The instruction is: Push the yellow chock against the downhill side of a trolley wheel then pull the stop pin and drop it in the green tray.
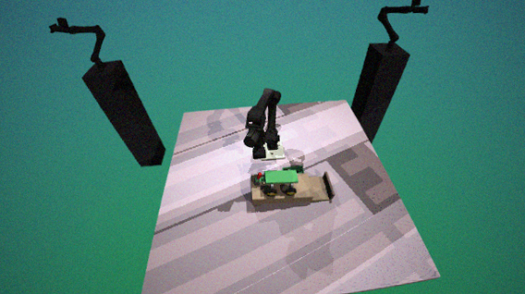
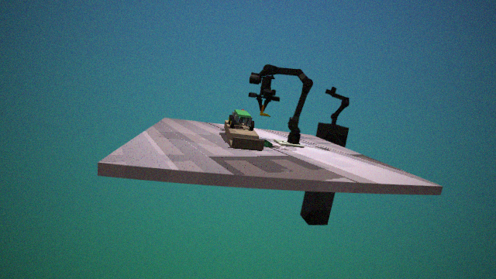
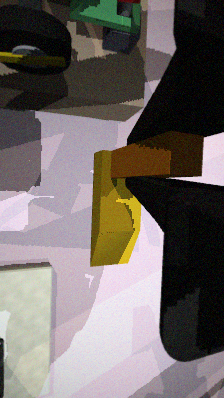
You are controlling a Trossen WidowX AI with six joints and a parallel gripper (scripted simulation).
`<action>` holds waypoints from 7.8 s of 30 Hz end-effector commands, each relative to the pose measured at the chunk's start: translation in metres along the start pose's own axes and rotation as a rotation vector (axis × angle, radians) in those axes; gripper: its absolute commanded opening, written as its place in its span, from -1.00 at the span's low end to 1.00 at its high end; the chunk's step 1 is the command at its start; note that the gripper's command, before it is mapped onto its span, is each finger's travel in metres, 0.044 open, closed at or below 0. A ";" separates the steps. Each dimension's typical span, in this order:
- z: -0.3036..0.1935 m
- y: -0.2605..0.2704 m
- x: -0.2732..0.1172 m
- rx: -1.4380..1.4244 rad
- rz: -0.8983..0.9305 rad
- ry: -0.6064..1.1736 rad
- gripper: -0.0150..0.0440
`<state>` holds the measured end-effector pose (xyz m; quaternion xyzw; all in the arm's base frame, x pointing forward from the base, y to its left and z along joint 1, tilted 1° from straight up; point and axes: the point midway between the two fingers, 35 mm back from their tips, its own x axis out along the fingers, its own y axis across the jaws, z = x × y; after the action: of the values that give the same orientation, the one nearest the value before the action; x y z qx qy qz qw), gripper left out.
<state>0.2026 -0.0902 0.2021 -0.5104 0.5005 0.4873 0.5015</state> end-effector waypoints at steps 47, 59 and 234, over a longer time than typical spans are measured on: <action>0.176 -0.036 0.010 0.001 0.005 -0.018 -0.49; 0.225 -0.046 0.014 0.001 0.004 -0.022 -0.49; 0.228 -0.087 0.048 -1.569 0.061 0.064 0.15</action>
<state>0.2916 0.1350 0.1405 -0.7138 0.0363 0.6986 -0.0331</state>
